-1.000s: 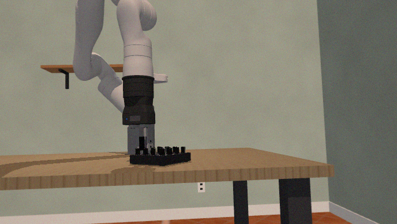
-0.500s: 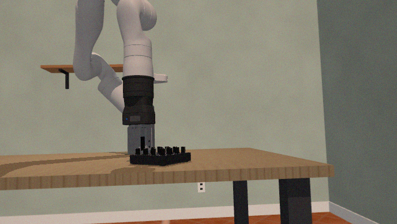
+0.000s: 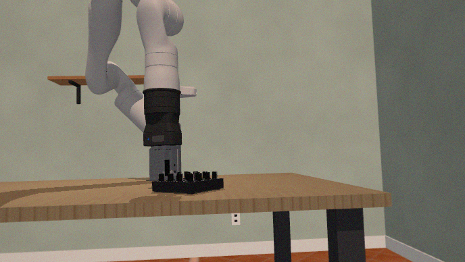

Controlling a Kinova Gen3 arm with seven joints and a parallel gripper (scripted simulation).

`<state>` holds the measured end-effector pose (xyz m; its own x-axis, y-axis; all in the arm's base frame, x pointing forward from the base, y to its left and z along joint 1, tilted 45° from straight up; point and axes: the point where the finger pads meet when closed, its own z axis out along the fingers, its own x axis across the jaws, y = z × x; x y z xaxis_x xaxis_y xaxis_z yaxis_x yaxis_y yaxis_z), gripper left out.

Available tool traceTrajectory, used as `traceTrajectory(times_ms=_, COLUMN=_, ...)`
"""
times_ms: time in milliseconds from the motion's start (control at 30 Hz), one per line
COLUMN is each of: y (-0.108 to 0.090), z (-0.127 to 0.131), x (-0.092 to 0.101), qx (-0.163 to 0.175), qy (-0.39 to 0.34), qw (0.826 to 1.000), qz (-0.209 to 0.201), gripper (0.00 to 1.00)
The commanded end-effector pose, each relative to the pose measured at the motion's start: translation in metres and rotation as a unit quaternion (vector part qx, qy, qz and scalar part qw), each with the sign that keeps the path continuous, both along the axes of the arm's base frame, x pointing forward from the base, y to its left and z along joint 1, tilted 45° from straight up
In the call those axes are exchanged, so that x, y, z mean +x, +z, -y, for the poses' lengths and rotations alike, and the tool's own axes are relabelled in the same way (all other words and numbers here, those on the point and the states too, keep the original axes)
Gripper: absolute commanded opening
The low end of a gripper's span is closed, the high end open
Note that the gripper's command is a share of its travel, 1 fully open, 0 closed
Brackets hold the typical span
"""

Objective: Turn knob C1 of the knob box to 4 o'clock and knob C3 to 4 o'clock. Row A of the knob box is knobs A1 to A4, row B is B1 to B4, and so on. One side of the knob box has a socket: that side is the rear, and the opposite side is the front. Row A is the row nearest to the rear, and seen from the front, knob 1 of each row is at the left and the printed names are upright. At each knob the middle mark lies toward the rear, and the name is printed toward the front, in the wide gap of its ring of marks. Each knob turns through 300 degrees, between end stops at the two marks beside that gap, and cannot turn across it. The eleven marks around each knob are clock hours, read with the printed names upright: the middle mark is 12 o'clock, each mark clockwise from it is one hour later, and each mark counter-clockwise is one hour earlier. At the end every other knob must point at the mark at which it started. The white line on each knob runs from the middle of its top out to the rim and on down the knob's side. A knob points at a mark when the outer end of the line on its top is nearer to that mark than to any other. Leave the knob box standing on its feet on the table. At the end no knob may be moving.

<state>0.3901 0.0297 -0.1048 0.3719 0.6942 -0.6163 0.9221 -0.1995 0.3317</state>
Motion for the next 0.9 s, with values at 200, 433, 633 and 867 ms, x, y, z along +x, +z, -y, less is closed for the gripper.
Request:
traceTrajectory(times_ms=200, y=0.0003, z=0.0026, x=0.0013, qx=-0.001, qy=0.002, qw=1.0, qz=-0.001, gripper=0.3)
traceTrajectory(times_ms=433, y=0.0003, z=0.0026, x=0.0013, qx=-0.001, qy=0.002, qw=1.0, qz=-0.001, gripper=0.3)
traceTrajectory(times_ms=633, y=0.0003, z=0.0026, x=0.0014, qx=0.001, qy=-0.013, qw=1.0, qz=0.014, gripper=0.3)
traceTrajectory(times_ms=867, y=0.0004, z=0.0026, x=0.0015, qx=0.007, qy=-0.052, qw=0.997, qz=0.052, gripper=0.3)
